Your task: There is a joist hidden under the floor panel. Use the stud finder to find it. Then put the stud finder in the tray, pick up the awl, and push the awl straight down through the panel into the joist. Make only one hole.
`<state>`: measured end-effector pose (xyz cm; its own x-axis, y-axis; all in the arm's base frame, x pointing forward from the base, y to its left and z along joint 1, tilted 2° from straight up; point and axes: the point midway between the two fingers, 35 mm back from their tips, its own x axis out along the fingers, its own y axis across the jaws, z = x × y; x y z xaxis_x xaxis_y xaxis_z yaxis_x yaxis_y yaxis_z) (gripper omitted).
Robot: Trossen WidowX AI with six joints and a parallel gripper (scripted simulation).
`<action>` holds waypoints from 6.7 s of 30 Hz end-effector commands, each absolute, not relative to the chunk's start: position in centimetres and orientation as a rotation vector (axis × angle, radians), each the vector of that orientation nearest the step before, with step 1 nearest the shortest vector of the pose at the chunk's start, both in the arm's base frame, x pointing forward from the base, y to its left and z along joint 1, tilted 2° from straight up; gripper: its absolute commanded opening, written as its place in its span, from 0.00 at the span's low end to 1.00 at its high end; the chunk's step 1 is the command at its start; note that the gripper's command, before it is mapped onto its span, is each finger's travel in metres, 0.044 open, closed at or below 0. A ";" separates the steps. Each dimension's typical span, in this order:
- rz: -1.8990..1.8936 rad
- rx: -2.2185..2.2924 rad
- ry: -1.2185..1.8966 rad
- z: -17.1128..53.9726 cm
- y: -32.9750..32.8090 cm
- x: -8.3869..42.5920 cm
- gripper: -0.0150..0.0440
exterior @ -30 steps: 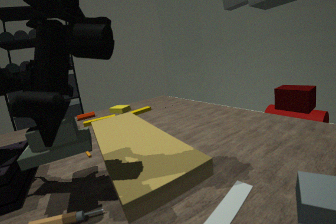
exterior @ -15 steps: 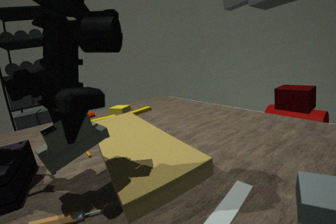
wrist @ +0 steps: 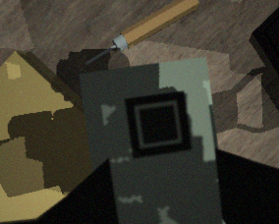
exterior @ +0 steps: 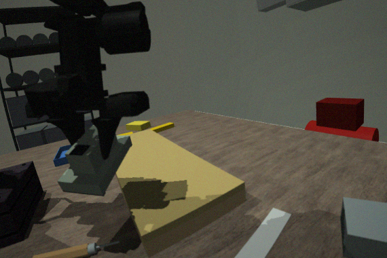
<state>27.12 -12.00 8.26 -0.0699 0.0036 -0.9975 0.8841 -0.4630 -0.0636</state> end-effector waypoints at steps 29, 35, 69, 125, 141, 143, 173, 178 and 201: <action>-0.663 0.754 1.334 9.3 -13.5 33.2 0.25; -0.502 0.591 1.347 9.5 -13.8 34.2 0.25; 0.094 -0.127 1.272 9.5 -14.9 38.6 0.25; 0.095 -0.125 1.272 2.6 -13.0 38.3 0.25; 0.097 -0.123 1.272 2.5 -10.1 37.9 0.25; 0.097 -0.123 1.272 2.5 -9.8 37.8 0.25; 0.100 -0.119 1.272 2.2 -4.5 37.1 0.25; 0.100 -0.119 1.272 2.2 -3.6 37.0 0.25; 0.102 -0.116 1.272 2.1 0.4 36.4 0.25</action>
